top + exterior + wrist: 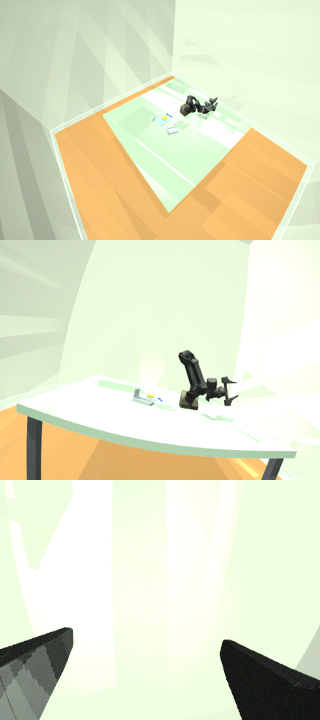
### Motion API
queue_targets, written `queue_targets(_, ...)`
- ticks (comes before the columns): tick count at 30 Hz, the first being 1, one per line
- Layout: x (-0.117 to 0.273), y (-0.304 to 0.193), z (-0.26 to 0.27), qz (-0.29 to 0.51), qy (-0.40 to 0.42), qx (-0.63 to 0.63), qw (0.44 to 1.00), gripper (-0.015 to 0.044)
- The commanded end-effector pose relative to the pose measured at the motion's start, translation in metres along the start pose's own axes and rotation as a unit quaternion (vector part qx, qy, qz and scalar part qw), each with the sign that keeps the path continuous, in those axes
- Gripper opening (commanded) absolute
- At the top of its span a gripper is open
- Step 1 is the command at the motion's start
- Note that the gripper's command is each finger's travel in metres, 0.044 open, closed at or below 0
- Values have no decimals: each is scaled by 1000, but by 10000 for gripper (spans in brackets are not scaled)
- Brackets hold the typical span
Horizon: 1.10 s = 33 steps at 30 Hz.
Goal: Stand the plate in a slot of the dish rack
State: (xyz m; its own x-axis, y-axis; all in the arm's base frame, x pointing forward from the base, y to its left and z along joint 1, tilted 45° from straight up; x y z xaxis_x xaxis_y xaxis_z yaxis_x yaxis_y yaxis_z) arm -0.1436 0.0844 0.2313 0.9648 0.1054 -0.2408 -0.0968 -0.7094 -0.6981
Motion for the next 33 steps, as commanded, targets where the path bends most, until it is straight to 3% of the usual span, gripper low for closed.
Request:
queue_targets(1, 0, 0, 0, 1, 1, -1, 1000, 400)
queue_targets(17, 23, -56, 22, 129, 109, -90, 982, 400)
queue_targets(33, 75, -115, 36, 309, 192, -184, 913, 400)
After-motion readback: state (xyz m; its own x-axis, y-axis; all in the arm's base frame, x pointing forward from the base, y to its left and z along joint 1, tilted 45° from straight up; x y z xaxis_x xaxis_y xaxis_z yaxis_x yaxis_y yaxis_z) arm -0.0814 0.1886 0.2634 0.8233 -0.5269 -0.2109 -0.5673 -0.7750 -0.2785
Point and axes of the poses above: the point midway between the two fingers, 35 mm back from their tips, its own x axis back along the fingers, its own z axis across the jaws, y = z × x, the point moved 7 cm from there along x, back along the fingers, and after that the axes turned 11 degrees about -x, right-handed, at the moved point
